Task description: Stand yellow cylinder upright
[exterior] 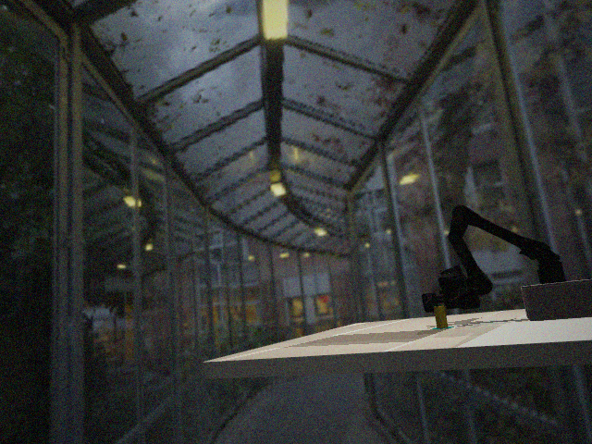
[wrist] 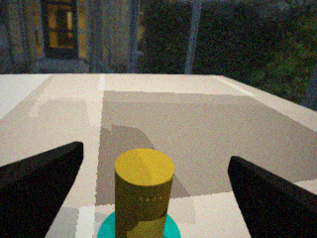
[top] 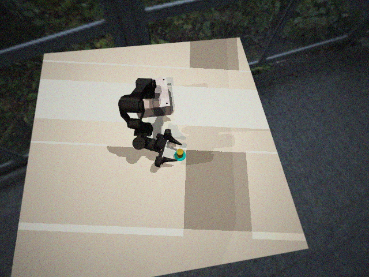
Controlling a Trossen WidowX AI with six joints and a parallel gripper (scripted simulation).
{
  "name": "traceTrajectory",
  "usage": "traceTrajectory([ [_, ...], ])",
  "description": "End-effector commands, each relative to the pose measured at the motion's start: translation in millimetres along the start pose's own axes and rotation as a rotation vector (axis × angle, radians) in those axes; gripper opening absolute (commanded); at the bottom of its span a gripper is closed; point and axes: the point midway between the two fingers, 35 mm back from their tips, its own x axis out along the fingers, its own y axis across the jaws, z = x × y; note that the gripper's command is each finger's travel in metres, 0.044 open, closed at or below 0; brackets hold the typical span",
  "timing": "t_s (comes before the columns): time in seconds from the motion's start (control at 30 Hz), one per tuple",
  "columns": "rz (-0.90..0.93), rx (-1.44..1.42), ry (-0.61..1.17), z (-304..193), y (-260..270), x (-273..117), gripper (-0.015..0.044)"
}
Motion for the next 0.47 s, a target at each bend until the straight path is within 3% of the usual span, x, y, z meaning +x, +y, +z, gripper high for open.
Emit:
traceTrajectory([
  [0.0,0.006,-0.004,-0.002,16.4,0.7,-1.1,0.04],
  [0.43,0.009,-0.008,-0.006,72.7,5.1,-5.8,0.04],
])
